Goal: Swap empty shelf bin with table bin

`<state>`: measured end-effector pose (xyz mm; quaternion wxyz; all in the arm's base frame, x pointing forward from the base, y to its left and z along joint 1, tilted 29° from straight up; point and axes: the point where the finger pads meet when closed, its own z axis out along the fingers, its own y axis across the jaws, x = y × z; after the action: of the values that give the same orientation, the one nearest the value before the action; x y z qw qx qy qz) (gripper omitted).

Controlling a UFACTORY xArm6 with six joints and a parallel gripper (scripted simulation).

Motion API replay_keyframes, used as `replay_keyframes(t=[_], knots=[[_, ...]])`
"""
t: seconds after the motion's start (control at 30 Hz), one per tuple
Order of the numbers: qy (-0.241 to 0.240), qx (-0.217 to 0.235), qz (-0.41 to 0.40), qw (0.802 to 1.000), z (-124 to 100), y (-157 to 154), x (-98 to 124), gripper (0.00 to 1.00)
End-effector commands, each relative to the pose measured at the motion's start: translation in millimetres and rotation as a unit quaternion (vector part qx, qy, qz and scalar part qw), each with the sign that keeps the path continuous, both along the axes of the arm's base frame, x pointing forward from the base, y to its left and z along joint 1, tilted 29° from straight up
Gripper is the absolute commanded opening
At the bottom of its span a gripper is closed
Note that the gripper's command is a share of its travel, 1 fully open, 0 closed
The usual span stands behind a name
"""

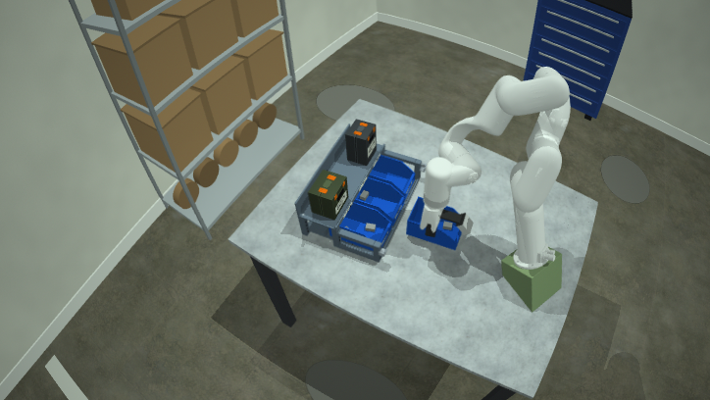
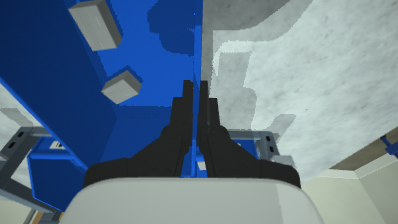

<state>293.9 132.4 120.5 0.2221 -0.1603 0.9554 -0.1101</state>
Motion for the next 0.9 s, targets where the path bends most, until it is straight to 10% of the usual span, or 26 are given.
replay_keyframes(t=[0.0,0.87], knots=[[-0.003,0.001,0.0,1.0,-3.0,0.6,4.1,0.0],[-0.003,0.001,0.0,1.0,-6.7,-0.1,6.1,0.0]])
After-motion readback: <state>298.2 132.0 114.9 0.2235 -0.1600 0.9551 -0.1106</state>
